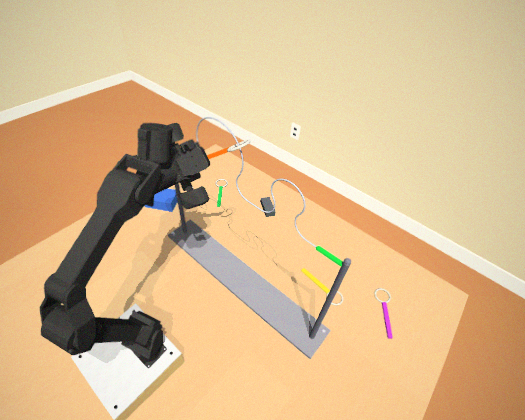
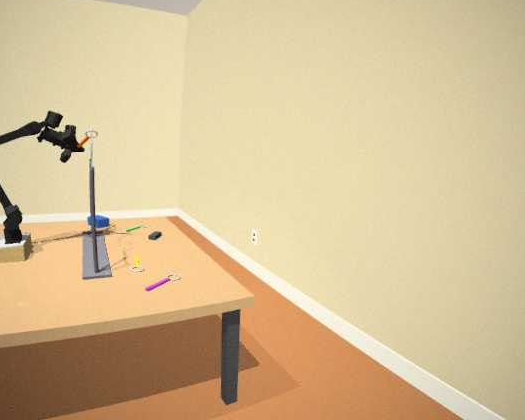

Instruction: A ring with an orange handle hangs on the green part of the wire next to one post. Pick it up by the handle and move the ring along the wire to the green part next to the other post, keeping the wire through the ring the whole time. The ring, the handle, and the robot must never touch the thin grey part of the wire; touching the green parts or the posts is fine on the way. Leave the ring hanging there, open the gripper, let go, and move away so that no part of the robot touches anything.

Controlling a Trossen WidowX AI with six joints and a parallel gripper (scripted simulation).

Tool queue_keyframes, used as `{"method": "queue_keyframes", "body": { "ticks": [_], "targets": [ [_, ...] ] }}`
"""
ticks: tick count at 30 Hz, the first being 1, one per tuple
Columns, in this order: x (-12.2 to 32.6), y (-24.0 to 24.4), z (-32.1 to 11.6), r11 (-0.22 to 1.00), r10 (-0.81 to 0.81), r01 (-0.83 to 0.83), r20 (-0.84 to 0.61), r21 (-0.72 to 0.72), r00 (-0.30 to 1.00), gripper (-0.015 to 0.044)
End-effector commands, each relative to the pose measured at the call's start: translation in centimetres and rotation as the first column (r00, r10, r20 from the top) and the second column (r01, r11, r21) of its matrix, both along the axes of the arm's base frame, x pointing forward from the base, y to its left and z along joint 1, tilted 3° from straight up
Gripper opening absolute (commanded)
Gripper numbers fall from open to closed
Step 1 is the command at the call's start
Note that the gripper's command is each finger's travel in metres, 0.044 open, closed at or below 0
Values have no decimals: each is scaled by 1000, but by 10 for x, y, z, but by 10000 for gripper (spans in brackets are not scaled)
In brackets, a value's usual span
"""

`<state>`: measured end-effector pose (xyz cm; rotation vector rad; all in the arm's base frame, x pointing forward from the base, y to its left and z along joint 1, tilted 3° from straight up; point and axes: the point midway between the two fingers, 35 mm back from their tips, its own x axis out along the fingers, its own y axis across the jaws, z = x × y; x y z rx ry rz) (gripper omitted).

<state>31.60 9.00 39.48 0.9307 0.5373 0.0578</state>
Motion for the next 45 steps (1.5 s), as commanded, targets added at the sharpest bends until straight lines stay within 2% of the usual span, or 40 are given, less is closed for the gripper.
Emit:
{"method": "queue_keyframes", "body": {
  "ticks": [1,24,45],
  "targets": [
    [0,0,1,998,5,-5,4,-58,1000,-150],
    [0,-6,-5,950,13,-16,-12,-311,1000,-150],
    [-1,-13,-9,841,17,-29,-28,-540,999,-150]
  ]
}}
